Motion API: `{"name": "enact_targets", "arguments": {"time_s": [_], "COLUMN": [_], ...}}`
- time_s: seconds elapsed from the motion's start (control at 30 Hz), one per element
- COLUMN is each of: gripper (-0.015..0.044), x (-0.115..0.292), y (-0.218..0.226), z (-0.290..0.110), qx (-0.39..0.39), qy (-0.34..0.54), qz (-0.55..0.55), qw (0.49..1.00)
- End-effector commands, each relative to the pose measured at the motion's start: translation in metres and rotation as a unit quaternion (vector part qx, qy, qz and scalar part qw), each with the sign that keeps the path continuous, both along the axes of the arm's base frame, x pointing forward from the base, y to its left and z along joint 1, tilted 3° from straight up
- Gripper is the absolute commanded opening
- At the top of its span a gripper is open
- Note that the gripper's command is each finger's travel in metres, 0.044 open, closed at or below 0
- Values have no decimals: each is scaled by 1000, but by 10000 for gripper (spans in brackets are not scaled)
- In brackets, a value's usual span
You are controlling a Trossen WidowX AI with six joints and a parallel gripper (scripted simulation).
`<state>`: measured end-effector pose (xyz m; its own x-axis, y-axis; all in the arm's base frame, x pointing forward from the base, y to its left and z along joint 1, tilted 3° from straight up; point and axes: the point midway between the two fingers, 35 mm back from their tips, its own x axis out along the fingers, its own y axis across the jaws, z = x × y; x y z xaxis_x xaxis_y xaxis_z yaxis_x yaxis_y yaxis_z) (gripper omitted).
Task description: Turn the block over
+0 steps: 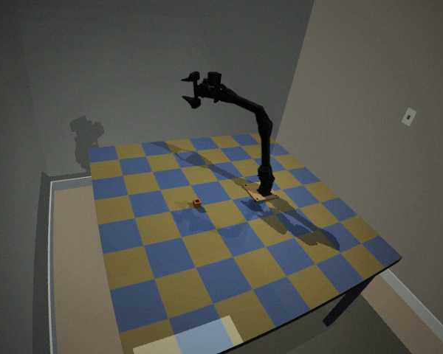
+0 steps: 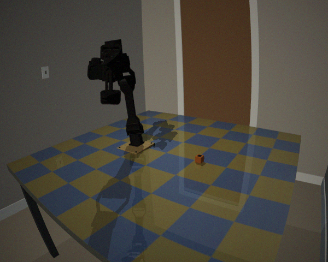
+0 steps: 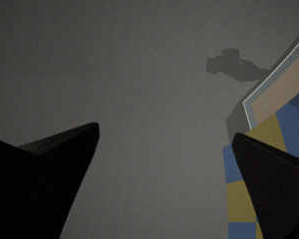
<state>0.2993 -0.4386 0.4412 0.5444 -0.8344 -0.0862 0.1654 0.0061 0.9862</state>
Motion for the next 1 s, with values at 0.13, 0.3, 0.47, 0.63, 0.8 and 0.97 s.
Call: {"name": "enact_targets", "arguments": {"time_s": [0.13,0.3,0.47,0.63,0.8,0.97], "gripper": [440,440,440,440,440,440], "x": [85,121,143,147,133,107], "y": [65,120,184,254,326,399], "z": [-94,-146,-196,-244,-285,-315], "qx": [25,21,5,-28,-72,-117], "qy": [223,346,459,563,641,676], "qz": [139,235,339,451,561,652], "qw": [965,908,821,692,519,323]}}
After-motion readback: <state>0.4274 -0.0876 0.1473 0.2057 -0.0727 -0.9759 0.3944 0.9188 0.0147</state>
